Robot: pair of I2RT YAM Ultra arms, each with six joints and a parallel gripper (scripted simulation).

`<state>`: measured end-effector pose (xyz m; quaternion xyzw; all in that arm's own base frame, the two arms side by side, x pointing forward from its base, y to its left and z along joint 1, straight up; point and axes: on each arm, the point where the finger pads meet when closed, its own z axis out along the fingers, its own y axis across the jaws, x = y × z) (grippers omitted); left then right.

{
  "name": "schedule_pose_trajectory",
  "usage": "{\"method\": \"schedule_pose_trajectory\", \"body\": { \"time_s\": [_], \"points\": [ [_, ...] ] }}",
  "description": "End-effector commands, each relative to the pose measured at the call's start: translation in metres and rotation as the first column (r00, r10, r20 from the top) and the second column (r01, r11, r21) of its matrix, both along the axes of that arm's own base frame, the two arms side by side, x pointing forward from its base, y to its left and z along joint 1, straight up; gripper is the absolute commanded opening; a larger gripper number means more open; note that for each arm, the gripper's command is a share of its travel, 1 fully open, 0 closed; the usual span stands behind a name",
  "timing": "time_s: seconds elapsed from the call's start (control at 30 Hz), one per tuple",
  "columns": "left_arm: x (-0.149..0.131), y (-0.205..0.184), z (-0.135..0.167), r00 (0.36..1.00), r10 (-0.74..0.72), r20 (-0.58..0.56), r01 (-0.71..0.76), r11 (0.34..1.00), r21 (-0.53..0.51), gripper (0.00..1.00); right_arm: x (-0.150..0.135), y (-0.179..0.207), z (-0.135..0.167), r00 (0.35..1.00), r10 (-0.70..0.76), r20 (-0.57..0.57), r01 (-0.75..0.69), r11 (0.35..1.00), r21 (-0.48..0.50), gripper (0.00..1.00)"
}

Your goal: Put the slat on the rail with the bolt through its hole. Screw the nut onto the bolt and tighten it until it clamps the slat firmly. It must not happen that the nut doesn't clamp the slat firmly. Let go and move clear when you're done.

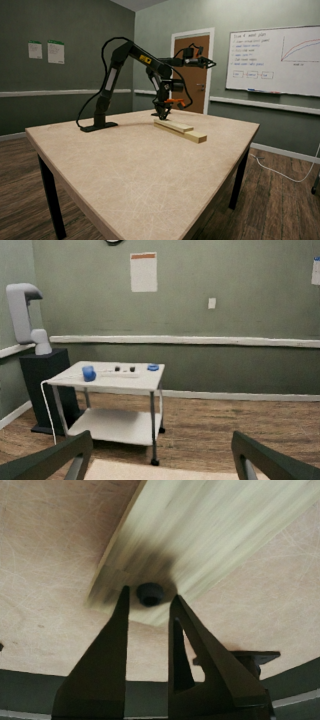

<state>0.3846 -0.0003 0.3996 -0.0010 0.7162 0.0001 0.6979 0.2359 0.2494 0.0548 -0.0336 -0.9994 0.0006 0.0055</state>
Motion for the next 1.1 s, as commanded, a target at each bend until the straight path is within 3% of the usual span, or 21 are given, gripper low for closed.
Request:
{"method": "schedule_pose_trajectory", "body": {
  "time_s": [0.0,0.2,0.4,0.47,0.5,0.73,0.97,1.03,1.07],
  "points": [
    [-0.0009,0.0,0.005,1.0,0.0,0.014,0.0,1.0,0.0,1.0,0.0021,0.0044,0.0125,0.961,0.275,0.019,-0.275,0.961,0.013,0.34],
    [-0.0009,0.0,0.005,1.0,0.0,0.014,0.0,1.0,0.0,1.0,0.0033,0.0055,0.0131,0.854,0.52,0.025,-0.521,0.854,0.009,0.34],
    [-0.0009,0.0,0.005,1.0,0.0,0.014,0.0,1.0,0.0,1.0,0.0042,0.0048,0.0137,0.682,0.731,0.026,-0.731,0.682,0.002,0.34],
    [-0.0009,0.0,0.005,1.0,0.0,0.014,0.0,1.0,0.0,1.0,0.0042,0.0048,0.0137,0.682,0.731,0.026,-0.731,0.682,0.002,0.34],
    [-0.0009,0.0,0.005,1.0,0.0,0.014,0.0,1.0,0.0,1.0,0.0048,0.0053,0.0138,0.595,0.804,0.029,-0.804,0.595,-0.001,0.34],
    [-0.0009,0.0,0.005,1.0,0.0,0.014,0.0,1.0,0.0,1.0,0.0045,0.0047,0.0146,0.318,0.948,0.022,-0.948,0.319,-0.009,0.34],
    [-0.0009,0.0,0.005,1.0,0.0,0.014,0.0,1.0,0.0,1.0,0.0044,0.0043,0.0153,0.01,1.0,0.016,-1.0,0.01,-0.013,0.34],
    [-0.0009,0.0,0.005,1.0,0.0,0.014,0.0,1.0,0.0,1.0,0.0044,0.0043,0.0153,0.01,1.0,0.016,-1.0,0.01,-0.013,0.34],
    [-0.0009,0.0,0.005,1.0,0.0,0.014,0.0,1.0,0.0,1.0,0.0049,0.0048,0.0154,-0.102,0.995,0.016,-0.995,-0.102,-0.016,0.34]
  ]
}}
